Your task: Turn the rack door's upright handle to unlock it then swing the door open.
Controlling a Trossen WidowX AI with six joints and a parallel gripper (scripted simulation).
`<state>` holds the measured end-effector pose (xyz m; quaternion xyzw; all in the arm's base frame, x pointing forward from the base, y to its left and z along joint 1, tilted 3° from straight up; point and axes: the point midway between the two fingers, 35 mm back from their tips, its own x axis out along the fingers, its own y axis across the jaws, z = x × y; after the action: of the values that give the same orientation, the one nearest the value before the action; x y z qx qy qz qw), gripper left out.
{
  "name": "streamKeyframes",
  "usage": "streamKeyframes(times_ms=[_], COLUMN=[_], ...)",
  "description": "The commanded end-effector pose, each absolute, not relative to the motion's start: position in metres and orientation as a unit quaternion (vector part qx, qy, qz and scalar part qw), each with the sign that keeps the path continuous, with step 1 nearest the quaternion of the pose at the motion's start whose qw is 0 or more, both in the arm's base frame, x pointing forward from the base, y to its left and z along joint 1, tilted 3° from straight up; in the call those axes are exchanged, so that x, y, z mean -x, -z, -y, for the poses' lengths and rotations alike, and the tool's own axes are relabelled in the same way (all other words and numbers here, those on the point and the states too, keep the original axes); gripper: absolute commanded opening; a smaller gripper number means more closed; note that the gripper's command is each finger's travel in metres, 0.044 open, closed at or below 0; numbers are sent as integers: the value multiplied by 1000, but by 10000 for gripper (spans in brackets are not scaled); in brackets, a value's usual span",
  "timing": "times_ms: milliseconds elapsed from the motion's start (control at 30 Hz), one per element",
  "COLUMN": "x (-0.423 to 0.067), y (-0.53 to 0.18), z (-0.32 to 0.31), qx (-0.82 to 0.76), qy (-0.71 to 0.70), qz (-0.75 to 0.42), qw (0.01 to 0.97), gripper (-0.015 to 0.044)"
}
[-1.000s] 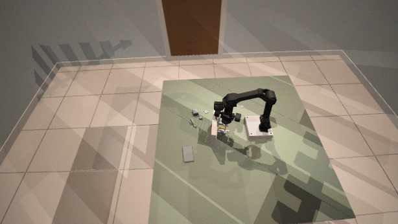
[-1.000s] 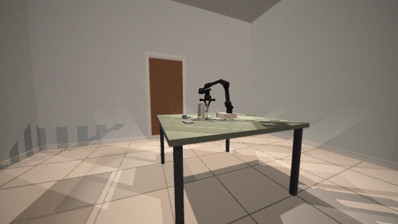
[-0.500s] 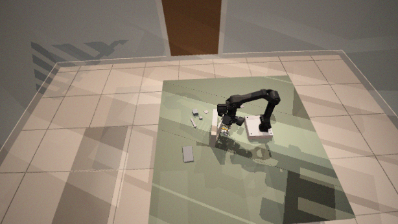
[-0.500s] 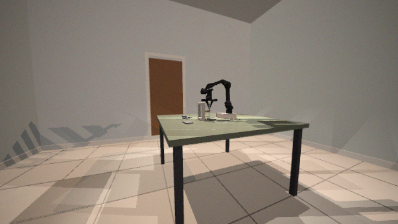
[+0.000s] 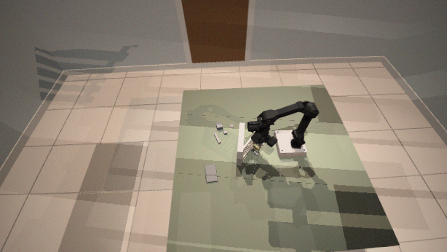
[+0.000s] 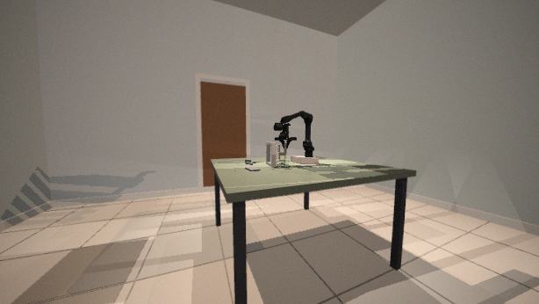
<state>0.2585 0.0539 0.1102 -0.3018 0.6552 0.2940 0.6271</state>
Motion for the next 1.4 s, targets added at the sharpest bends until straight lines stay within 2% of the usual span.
streamKeyframes(times_ms=[0, 1367], x=[-255, -226], y=[-109, -109], z=[-60, -134], qx=[281, 95], qy=[-272, -85], qz=[-662, -712], qw=[639, 691], gripper=[11, 11])
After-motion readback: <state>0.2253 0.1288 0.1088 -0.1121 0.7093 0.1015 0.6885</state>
